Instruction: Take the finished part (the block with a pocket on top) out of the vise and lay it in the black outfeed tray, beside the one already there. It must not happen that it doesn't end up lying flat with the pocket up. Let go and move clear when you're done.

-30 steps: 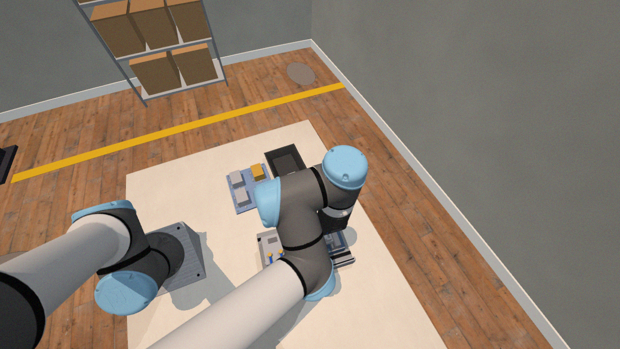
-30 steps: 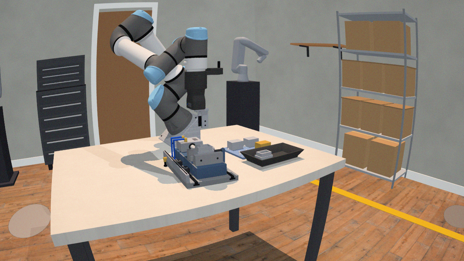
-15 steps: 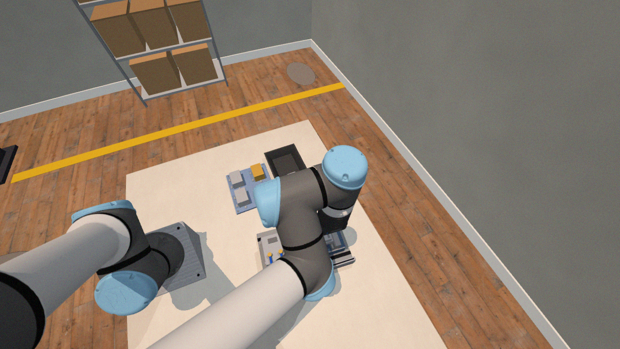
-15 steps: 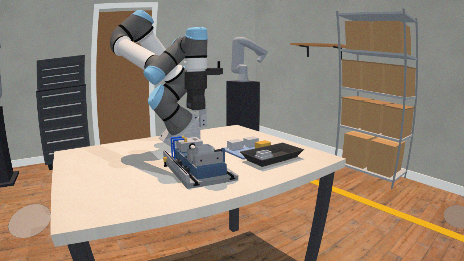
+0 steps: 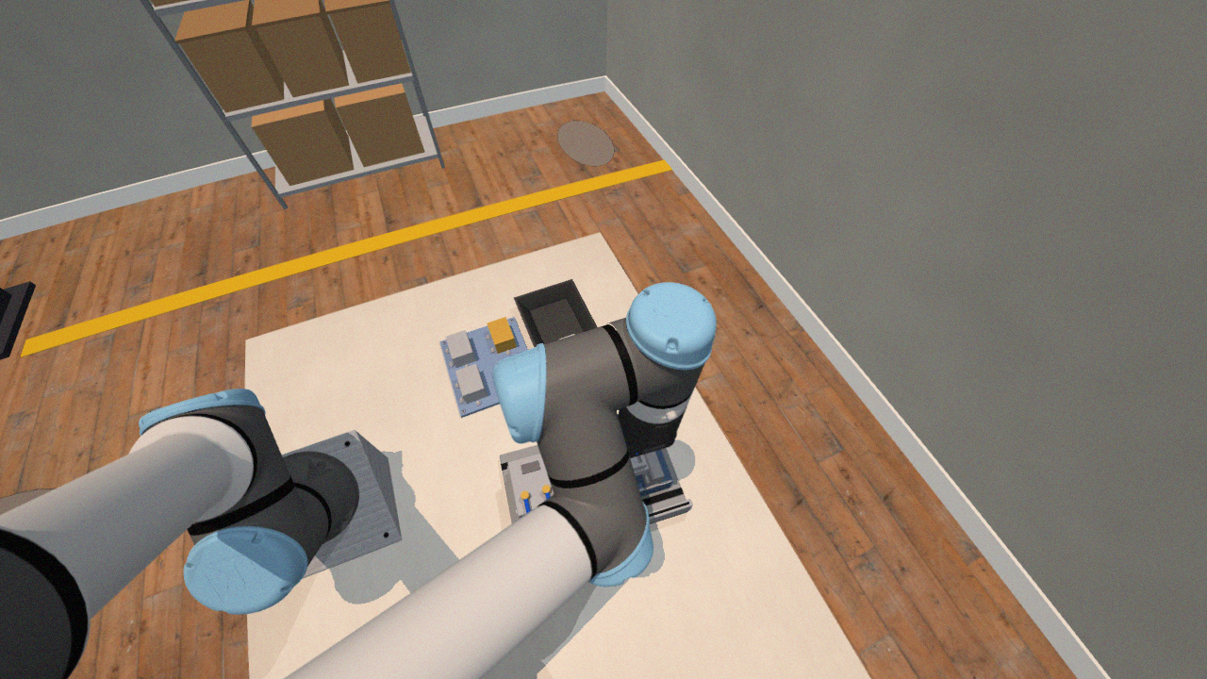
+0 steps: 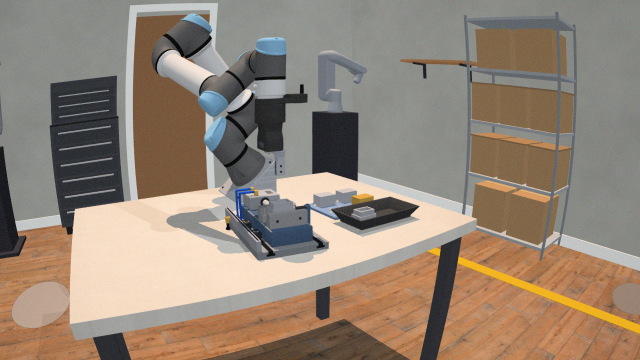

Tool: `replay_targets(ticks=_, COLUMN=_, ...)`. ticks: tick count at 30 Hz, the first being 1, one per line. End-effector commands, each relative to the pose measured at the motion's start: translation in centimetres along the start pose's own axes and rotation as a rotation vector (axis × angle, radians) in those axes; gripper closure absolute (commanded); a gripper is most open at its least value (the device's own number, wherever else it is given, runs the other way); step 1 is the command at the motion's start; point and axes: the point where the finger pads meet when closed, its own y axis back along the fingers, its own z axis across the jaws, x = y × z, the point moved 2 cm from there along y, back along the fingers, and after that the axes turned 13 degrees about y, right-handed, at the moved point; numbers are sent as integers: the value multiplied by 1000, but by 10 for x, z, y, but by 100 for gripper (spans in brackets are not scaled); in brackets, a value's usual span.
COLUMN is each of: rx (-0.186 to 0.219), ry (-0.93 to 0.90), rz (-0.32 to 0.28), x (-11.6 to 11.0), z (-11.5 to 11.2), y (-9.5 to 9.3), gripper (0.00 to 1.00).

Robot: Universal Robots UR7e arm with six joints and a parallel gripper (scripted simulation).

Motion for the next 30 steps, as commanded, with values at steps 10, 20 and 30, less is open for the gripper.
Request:
replay_targets(ticks=10, rx=-1, ry=0, rz=0, x=0, z=0, y=1, gripper=0)
replay_targets(ticks=20, rx=-1, ry=0, rz=0, x=0, z=0, y=1, gripper=0)
replay_targets(ticks=30, rx=-1, ry=0, rz=0, x=0, z=0, y=1, gripper=0)
